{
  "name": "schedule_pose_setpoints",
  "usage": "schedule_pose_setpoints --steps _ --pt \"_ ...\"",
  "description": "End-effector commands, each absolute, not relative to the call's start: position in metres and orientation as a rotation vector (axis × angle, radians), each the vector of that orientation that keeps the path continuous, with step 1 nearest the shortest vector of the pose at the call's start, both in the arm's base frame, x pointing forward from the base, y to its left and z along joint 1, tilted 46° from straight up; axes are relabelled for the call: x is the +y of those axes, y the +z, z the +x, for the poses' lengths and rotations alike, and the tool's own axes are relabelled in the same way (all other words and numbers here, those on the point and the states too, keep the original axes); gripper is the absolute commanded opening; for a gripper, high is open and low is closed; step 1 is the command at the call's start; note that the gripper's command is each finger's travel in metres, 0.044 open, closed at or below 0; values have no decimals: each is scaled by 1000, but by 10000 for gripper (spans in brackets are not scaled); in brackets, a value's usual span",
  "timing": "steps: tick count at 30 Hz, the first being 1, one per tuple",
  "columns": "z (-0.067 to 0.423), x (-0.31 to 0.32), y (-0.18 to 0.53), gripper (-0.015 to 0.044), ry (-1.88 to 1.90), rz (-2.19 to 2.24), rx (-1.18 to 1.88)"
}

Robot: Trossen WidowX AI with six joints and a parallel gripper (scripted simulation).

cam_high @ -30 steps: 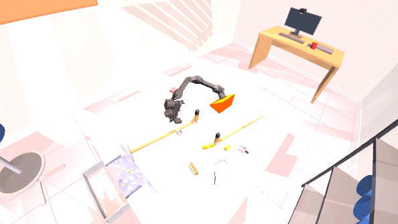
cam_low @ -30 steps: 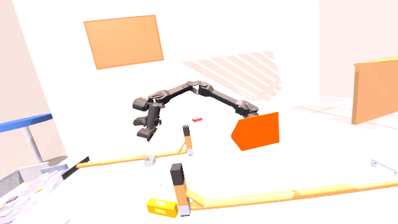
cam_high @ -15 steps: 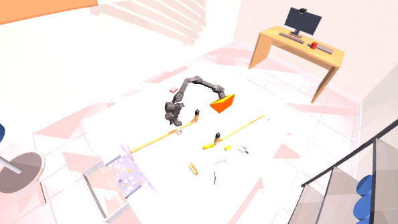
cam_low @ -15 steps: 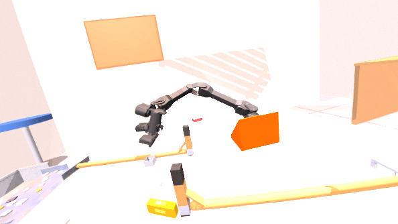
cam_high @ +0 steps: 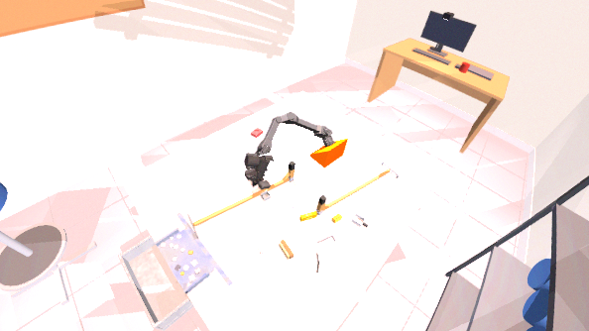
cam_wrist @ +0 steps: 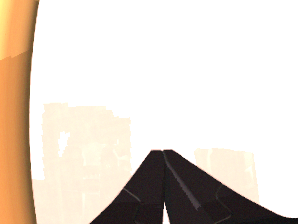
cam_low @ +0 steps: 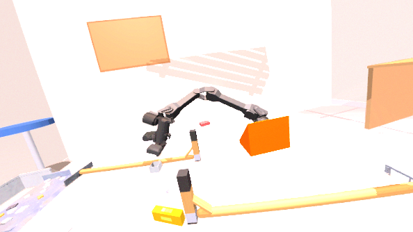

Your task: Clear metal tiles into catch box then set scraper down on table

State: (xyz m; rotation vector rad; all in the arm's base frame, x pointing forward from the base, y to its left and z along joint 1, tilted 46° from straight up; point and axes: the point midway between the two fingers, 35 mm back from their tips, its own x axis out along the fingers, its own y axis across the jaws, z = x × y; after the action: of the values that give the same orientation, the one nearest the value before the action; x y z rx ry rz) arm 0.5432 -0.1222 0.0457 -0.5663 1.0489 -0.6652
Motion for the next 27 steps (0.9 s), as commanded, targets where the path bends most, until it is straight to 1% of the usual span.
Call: schedule_pose_setpoints --steps 1,27 --pt "545 -117 42 0 -653 -568 1046" --pt "552 -100 24 0 -652 -566 1047"
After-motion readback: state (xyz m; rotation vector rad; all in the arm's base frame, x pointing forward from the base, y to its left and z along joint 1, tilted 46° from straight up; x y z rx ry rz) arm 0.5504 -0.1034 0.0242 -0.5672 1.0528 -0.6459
